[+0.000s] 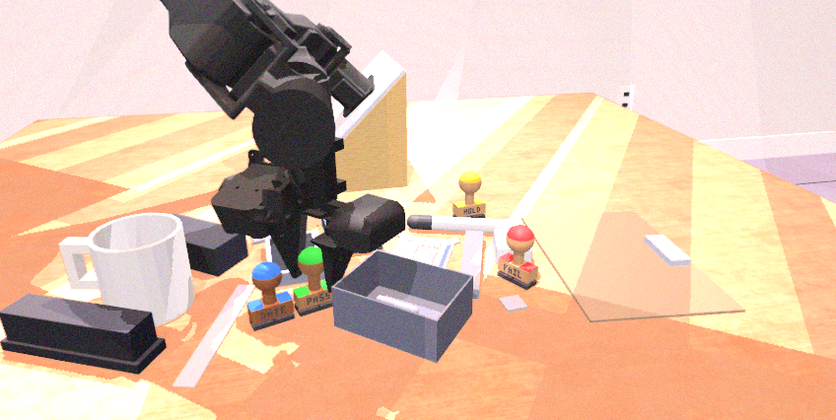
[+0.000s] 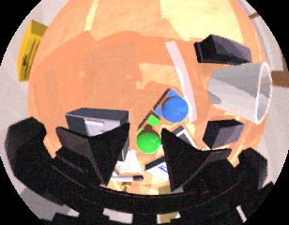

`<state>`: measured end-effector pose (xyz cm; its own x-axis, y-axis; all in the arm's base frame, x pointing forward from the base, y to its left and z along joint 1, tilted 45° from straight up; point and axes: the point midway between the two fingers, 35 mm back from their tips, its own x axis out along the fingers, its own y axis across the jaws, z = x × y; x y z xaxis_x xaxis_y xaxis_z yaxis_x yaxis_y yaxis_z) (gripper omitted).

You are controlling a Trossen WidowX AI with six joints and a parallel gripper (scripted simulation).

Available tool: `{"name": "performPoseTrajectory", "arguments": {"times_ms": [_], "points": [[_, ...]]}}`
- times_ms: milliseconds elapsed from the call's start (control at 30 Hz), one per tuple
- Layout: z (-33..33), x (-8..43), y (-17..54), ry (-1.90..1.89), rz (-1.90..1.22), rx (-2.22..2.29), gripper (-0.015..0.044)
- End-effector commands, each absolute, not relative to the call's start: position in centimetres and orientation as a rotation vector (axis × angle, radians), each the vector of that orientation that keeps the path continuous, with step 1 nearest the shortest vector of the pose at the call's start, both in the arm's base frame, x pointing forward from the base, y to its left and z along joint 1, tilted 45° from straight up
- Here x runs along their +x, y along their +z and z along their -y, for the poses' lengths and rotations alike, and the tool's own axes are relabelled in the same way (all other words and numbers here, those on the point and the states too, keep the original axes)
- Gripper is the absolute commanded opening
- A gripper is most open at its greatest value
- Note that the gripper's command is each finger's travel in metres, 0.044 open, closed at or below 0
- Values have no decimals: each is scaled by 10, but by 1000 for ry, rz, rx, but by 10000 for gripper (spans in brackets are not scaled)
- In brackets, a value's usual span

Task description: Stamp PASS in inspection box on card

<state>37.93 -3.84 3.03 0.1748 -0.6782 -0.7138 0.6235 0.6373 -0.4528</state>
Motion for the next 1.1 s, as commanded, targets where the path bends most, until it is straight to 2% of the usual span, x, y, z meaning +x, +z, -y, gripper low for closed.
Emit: {"name": "performPoseTrajectory", "arguments": {"times_ms": [0,700,1067], "points": [[45,377,27,-939,-1052,-65,223],[45,377,27,-939,-1052,-65,223],[38,379,30,-923,-1046,-62,149]]}}
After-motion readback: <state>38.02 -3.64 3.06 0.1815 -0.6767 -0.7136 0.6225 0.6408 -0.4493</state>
